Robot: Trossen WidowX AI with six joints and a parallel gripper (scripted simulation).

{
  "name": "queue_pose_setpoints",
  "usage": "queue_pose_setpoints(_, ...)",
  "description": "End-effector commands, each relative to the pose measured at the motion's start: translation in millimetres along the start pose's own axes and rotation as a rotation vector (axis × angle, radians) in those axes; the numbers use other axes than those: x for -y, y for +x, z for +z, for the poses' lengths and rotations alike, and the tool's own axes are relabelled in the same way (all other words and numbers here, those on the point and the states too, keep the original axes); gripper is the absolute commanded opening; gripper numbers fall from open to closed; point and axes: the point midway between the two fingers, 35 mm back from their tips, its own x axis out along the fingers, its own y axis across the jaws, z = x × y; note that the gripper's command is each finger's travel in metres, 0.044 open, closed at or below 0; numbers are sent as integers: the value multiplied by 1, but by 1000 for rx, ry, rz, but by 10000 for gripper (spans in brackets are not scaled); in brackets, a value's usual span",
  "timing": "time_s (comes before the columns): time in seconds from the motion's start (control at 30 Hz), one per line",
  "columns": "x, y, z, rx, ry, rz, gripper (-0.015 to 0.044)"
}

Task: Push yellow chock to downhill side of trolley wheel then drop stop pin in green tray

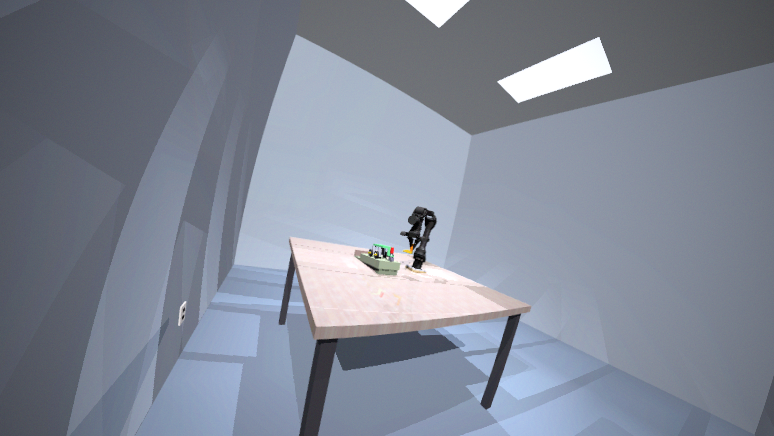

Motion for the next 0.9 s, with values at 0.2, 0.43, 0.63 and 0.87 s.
queue_pose_setpoints(0.2,0,0,0,1,316,4,0)
queue_pose_setpoints(0.43,0,0,0,1,553,5,0)
queue_pose_setpoints(0.63,0,0,0,1,756,5,0)
queue_pose_setpoints(0.87,0,0,0,1,944,6,0)
